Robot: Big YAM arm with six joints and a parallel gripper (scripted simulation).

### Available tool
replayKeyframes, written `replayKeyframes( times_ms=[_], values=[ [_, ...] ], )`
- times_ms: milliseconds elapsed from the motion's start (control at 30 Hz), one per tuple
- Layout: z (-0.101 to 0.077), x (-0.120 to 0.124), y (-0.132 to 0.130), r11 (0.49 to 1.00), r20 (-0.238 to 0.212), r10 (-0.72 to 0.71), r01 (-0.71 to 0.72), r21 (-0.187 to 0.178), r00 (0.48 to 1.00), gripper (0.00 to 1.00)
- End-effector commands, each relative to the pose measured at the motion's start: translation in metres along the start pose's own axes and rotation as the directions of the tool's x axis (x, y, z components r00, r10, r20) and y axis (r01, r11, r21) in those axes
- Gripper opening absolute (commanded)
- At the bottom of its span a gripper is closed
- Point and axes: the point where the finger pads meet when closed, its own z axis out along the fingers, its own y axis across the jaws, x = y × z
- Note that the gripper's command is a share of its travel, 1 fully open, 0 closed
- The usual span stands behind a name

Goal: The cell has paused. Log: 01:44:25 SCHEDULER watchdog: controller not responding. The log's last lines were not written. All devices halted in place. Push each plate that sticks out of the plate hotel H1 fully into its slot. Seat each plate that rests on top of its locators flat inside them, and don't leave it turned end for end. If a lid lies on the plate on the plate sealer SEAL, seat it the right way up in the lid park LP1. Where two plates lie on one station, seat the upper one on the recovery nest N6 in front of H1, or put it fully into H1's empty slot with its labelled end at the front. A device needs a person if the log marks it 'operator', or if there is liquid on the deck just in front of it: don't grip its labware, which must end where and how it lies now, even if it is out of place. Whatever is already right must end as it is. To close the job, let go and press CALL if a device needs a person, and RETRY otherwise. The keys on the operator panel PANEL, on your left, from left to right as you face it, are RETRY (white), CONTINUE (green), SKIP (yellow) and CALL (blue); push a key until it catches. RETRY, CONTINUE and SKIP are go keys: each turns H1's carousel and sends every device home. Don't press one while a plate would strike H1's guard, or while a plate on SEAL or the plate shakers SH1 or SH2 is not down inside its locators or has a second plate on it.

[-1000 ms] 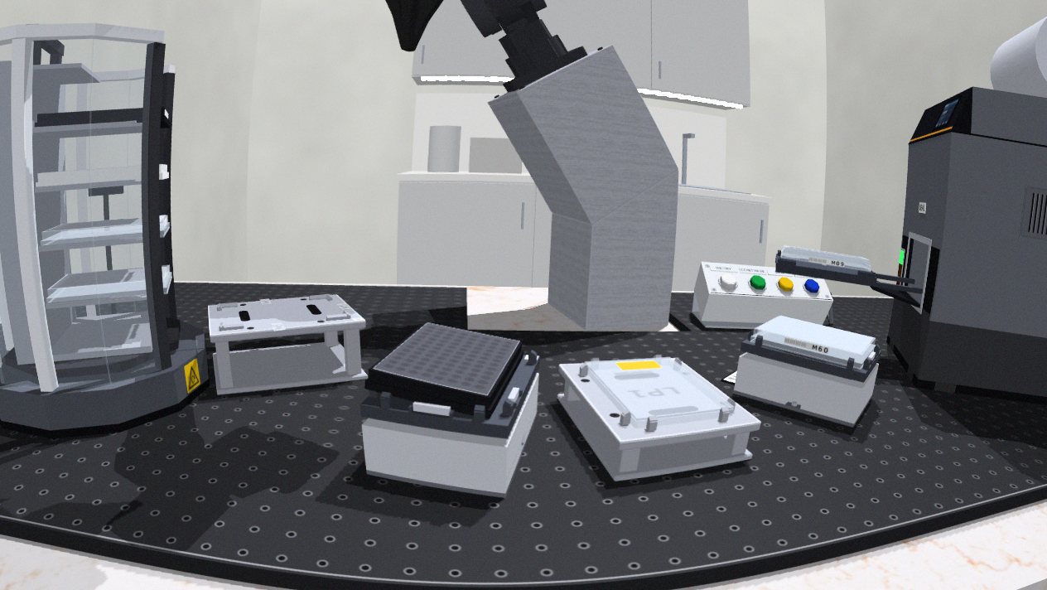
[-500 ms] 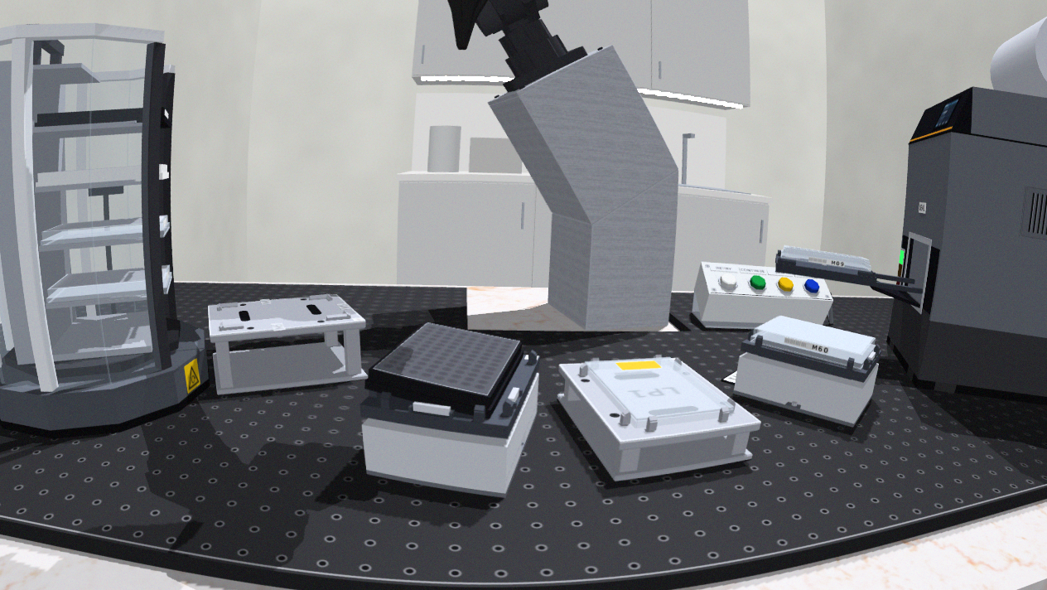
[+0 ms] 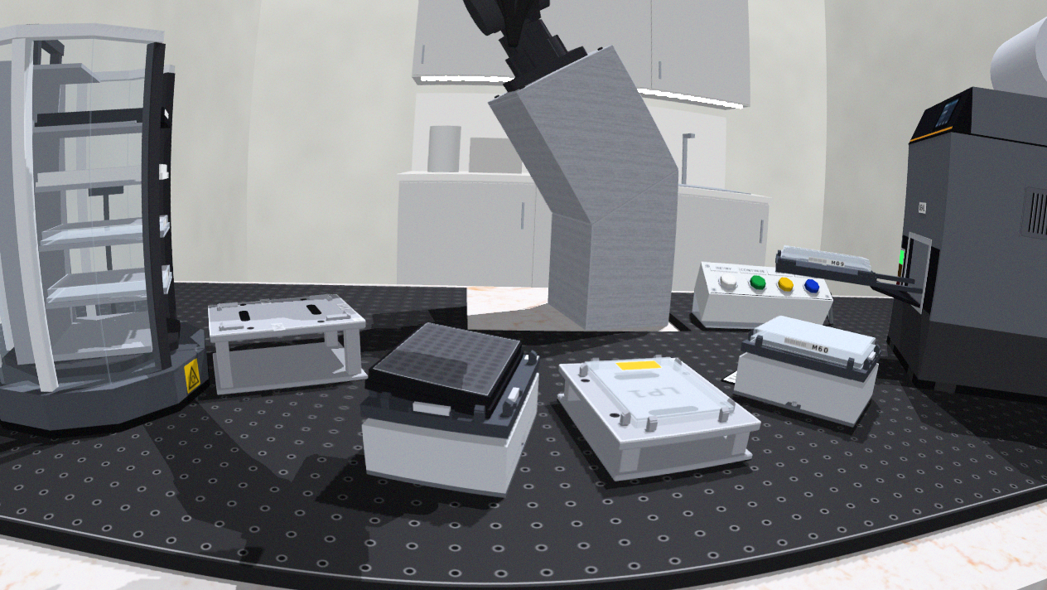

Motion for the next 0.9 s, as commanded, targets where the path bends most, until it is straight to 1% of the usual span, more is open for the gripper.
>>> replayKeyframes(
  times_ms=[0,67,467,567,633,667,700,867],
  values=[
    [-0.012,-0.022,0.013,1.0,0.032,0.028,-0.028,-0.001,0.999,0.0],
    [-0.012,-0.022,0.013,1.0,0.032,0.028,-0.028,-0.001,0.999,0.0],
    [-0.013,-0.03,0.054,1.0,0.032,0.027,-0.027,-0.003,0.999,0.0],
    [-0.013,-0.03,0.065,0.996,0.037,-0.091,0.092,-0.001,0.995,0.0],
    [-0.013,-0.03,0.065,0.996,0.037,-0.091,0.092,-0.001,0.995,0.0],
    [-0.017,-0.03,0.066,0.993,0.048,-0.118,0.118,-0.002,0.992,0.0],
    [-0.013,-0.029,0.072,0.988,0.039,-0.157,0.157,0.001,0.987,0.0],
    [-0.012,-0.026,0.09,0.948,0.039,-0.318,0.318,0.005,0.947,0.0]
  ],
)
